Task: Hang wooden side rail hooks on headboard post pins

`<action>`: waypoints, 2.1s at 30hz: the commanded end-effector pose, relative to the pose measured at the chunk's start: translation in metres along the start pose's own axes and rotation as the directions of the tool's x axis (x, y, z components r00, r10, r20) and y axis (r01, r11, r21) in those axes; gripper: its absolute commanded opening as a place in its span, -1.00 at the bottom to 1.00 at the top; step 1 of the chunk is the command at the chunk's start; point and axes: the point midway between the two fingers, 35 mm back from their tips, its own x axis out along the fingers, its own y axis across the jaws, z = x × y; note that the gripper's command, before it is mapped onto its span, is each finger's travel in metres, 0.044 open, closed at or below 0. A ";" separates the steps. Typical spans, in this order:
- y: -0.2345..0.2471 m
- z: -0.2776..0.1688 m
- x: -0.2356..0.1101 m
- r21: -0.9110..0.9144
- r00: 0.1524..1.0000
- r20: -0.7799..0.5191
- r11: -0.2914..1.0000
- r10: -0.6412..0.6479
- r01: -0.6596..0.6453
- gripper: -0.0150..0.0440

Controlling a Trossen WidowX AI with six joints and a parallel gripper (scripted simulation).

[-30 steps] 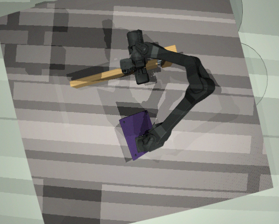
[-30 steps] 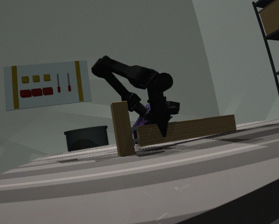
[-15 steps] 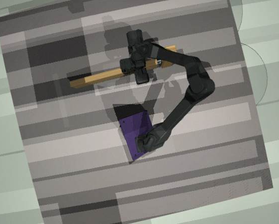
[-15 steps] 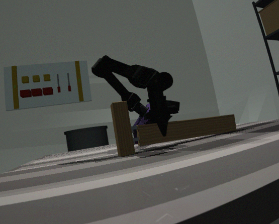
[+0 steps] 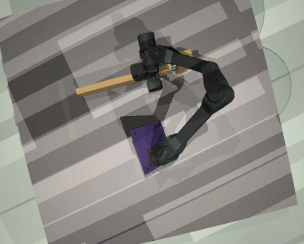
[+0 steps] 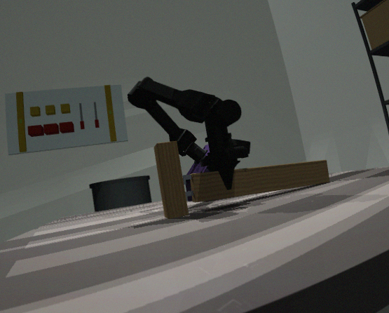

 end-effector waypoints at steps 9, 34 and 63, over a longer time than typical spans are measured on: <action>-0.003 0.001 -0.007 0.003 1.000 0.002 1.000 -0.014 0.014 -0.49; -0.004 0.000 -0.007 0.003 1.000 0.002 1.000 -0.014 0.014 -0.49; -0.008 -0.004 -0.006 0.003 1.000 0.002 1.000 -0.014 0.014 -0.49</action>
